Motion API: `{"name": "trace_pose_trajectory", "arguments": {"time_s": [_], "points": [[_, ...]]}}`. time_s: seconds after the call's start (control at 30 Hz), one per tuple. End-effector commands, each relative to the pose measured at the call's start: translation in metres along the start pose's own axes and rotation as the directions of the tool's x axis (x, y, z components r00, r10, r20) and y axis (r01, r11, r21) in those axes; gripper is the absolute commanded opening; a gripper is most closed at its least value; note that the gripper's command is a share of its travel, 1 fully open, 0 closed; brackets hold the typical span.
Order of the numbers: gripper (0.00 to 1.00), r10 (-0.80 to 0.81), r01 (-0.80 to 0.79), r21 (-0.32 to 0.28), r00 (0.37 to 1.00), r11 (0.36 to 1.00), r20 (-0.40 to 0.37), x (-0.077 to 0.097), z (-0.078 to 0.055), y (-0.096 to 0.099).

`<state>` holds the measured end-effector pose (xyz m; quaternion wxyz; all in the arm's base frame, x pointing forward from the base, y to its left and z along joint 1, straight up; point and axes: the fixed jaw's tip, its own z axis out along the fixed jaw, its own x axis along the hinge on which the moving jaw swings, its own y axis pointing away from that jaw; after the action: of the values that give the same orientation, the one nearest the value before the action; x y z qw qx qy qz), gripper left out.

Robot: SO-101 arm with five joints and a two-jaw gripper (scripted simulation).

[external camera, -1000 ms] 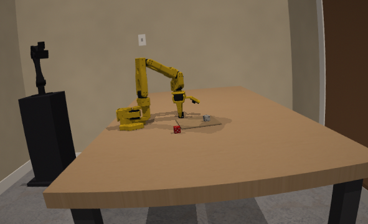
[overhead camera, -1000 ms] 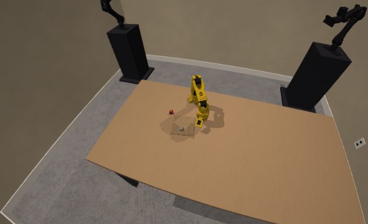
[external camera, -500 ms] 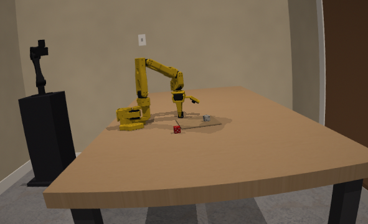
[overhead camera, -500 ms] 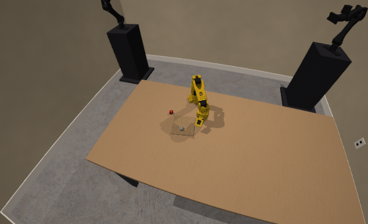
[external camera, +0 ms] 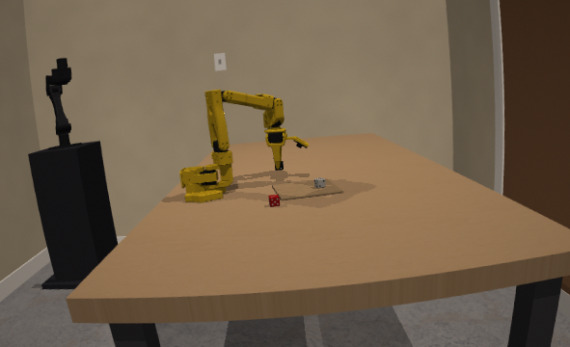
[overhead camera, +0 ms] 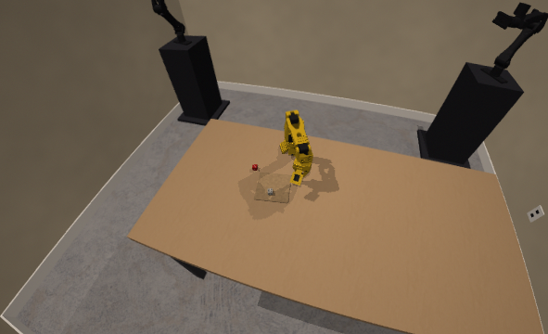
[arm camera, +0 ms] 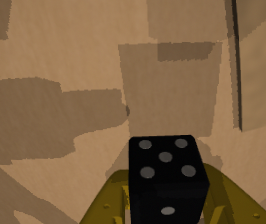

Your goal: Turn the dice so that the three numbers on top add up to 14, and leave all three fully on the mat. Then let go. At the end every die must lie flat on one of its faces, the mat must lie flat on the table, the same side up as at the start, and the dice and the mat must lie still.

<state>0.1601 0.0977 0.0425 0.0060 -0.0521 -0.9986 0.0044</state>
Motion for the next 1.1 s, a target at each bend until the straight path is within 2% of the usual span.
{"name": "trace_pose_trajectory", "arguments": {"time_s": [0.0, 0.17, 0.5, 0.8, 0.87, 1.07], "points": [[0.00, 0.002, 0.000, -0.039, 0.999, 0.999, 0.053, -0.006, -0.021, 0.005], [0.00, 0.002, 0.000, -0.039, 0.999, 0.999, 0.053, -0.005, -0.025, 0.004], [0.00, -0.018, 0.021, -0.049, 0.997, 0.999, 0.069, -0.004, -0.025, 0.006], [0.00, -0.157, 0.180, -0.111, 0.968, 0.977, 0.194, 0.000, -0.026, 0.019], [0.00, -0.157, 0.180, -0.111, 0.968, 0.977, 0.194, 0.000, -0.026, 0.019], [0.00, -0.250, 0.301, -0.142, 0.922, 0.943, 0.294, 0.004, -0.027, 0.028]]}}
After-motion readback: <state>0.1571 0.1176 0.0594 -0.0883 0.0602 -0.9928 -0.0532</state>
